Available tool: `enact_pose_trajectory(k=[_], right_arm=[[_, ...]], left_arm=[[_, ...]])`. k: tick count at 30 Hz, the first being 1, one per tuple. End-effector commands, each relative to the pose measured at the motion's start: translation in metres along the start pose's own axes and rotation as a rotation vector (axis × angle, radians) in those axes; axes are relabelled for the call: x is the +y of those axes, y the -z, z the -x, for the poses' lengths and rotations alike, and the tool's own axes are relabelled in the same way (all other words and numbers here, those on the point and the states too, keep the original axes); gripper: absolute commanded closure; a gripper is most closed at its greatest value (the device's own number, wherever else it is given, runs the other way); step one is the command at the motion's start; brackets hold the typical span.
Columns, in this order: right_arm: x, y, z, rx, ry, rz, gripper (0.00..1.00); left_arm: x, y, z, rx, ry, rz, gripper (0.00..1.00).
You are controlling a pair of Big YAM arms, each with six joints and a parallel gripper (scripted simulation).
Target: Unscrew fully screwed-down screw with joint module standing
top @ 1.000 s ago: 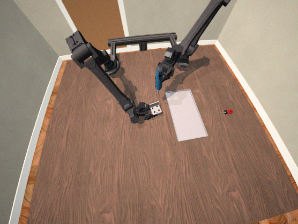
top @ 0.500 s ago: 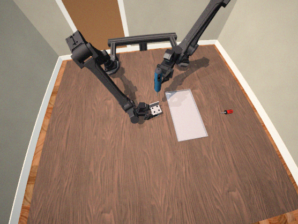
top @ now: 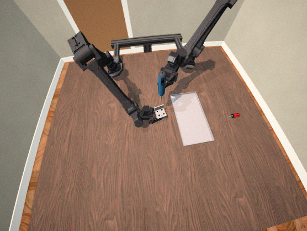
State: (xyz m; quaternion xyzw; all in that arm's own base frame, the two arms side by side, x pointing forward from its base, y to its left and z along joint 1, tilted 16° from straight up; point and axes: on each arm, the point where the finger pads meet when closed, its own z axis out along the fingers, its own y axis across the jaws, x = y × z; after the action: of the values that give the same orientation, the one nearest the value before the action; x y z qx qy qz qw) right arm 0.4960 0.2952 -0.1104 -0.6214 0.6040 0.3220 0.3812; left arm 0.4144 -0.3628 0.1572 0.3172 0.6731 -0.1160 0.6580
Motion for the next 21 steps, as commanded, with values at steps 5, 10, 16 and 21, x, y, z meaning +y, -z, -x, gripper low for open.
enact_pose_trajectory(k=[5,10,16,21], right_arm=[[-0.011,0.000,0.009,-0.009,0.023,-0.014,0.41],[-0.011,0.000,0.009,-0.009,0.023,-0.014,0.41],[-0.011,0.000,0.009,-0.009,0.023,-0.014,0.41],[-0.011,0.000,0.009,-0.009,0.023,-0.014,0.41]], left_arm=[[0.011,-0.022,0.055,-0.114,0.006,0.024,0.58],[0.008,-0.032,0.035,-0.074,0.000,0.020,0.58],[0.008,-0.039,0.036,-0.077,-0.001,0.019,0.58],[0.010,-0.037,0.057,-0.116,0.004,0.023,0.58]])
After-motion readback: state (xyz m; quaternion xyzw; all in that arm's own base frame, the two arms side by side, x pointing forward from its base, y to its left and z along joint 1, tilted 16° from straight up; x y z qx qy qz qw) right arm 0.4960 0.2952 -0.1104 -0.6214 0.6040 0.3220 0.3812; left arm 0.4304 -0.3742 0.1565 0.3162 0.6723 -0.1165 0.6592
